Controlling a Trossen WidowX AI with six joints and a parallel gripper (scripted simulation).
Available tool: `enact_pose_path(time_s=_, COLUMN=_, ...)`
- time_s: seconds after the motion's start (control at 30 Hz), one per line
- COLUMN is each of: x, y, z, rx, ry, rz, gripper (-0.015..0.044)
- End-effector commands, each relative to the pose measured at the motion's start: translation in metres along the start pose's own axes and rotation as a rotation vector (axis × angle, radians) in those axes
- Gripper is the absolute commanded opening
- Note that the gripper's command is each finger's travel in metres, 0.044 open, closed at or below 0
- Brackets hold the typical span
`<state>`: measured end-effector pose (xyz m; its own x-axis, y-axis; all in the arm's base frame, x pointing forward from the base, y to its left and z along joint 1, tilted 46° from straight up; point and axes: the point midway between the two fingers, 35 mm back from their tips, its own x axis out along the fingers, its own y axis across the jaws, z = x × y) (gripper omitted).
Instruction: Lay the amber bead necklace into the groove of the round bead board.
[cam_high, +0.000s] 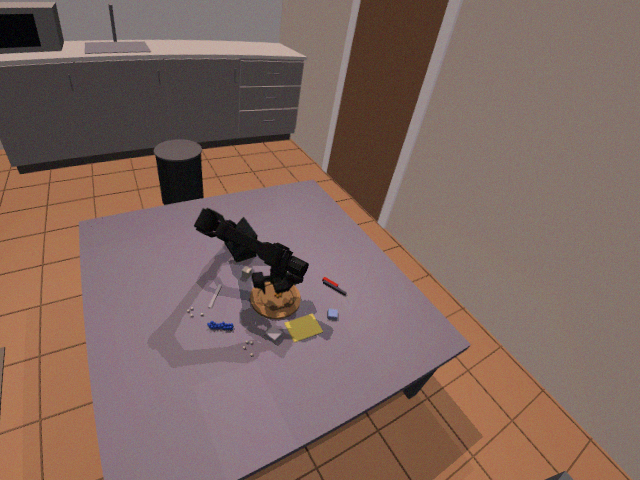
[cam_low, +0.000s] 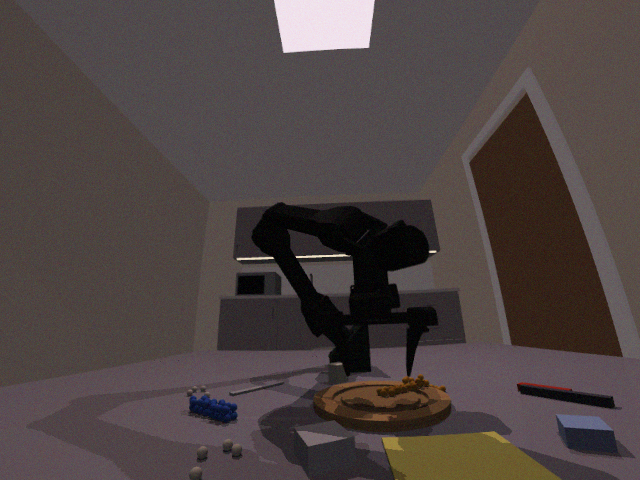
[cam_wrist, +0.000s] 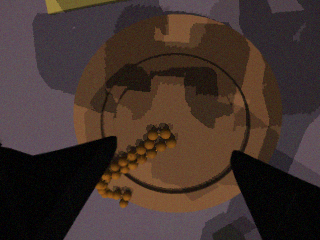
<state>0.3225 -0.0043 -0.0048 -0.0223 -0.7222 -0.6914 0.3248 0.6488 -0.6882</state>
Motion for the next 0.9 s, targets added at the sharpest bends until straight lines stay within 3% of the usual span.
enact_pose_path(time_s=0.0, x=0.000, y=0.000, z=0.000, rx=0.007, ry=0.002, rz=0.003, gripper=0.0440)
enact_pose_path(time_s=0.23, x=0.000, y=0.000, z=0.000, rx=0.007, ry=0.002, rz=0.003, gripper=0.0440)
enact_pose_path(time_s=0.33, x=-0.003, y=0.007, z=-0.009, rx=0.119, ry=0.003, rz=0.006, gripper=0.0361)
enact_pose_path(time_s=0.63, x=-0.013, y=0.039, z=-0.068, rx=0.804, ry=0.008, rz=0.006, gripper=0.0125)
enact_pose_path(time_s=0.87, x=-0.014, y=0.043, z=-0.078, rx=0.918, ry=0.007, rz=0.003, gripper=0.0120)
